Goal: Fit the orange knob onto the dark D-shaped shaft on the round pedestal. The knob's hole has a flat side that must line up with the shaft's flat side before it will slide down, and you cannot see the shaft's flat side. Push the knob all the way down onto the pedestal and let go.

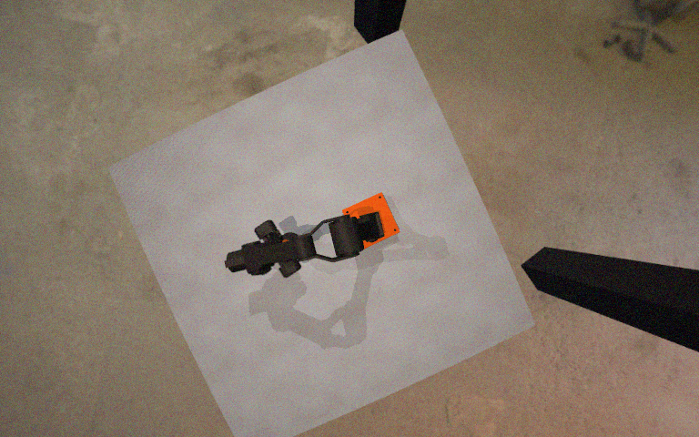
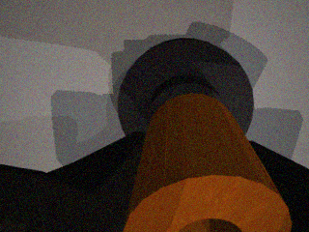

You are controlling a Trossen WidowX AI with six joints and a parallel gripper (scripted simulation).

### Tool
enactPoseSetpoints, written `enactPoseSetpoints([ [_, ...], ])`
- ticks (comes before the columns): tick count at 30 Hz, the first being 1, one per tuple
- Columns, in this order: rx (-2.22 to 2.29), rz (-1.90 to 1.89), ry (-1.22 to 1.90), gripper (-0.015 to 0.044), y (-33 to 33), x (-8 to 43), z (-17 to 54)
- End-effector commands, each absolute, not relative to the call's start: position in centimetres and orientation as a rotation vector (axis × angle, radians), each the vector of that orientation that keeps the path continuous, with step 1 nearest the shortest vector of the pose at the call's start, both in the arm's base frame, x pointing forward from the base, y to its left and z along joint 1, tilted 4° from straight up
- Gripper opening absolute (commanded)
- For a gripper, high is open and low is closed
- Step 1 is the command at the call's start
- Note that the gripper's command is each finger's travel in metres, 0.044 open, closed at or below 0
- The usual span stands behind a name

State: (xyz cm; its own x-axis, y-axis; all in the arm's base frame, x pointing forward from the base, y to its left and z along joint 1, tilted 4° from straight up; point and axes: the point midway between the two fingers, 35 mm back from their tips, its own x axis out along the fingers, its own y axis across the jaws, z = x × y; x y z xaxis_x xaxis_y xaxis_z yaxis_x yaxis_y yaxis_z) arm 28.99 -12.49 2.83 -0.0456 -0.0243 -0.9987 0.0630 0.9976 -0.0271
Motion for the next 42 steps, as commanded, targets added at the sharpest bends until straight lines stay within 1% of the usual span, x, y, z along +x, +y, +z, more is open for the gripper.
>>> enactPoseSetpoints([
  [1,0.024,-0.068,1.613,0.0,-12.52,28.99,2.79],
  [8,0.018,-0.061,1.613,0.0,-12.38,28.8,3.31],
  [15,-0.137,0.101,1.613,0.0,-12.18,28.52,3.17],
  [42,-0.137,0.101,1.613,0.0,-12.49,28.95,2.83],
])
